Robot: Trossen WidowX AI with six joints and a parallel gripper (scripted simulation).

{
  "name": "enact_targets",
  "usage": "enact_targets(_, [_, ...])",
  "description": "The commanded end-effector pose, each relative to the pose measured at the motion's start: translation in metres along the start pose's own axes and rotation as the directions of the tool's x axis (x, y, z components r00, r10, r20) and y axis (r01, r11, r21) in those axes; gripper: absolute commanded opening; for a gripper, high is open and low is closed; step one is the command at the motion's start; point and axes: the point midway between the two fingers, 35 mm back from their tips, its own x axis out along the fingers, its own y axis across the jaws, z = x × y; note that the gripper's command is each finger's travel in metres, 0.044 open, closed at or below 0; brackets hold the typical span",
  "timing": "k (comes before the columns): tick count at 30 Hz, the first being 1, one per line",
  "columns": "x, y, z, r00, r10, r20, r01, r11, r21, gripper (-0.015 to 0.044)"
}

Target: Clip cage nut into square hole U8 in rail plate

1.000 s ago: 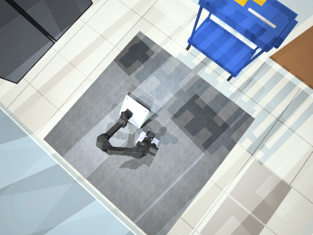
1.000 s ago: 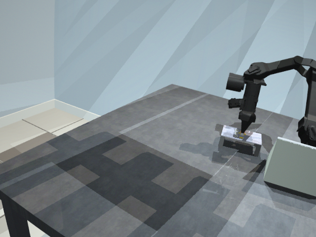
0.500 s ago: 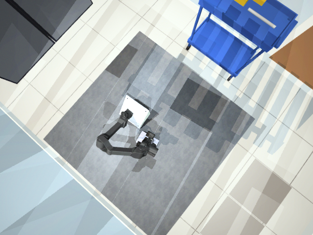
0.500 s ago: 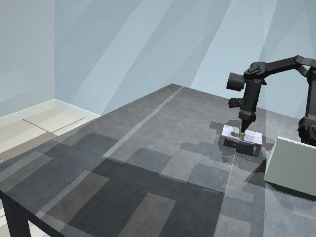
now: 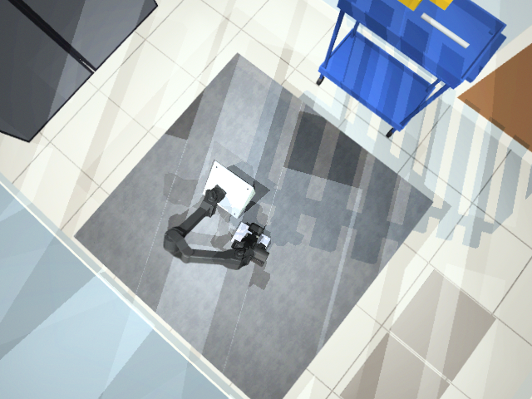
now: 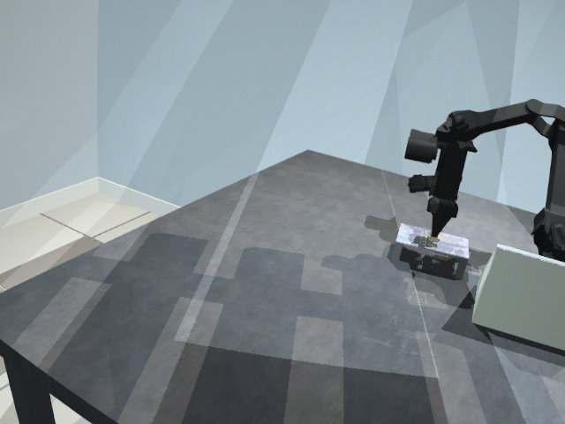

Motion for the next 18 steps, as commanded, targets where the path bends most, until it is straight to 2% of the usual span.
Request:
enact_targets(1, [-0.0005, 0.0006, -0.0002, 1.0, 0.001, 0.0, -0.001, 1.0, -0.002, 0.0026])
enact_targets(18, [0.0, 0.0027, -0.0002, 0.999, -0.047, 0.0, 0.047, 0.999, -0.002, 0.0026])
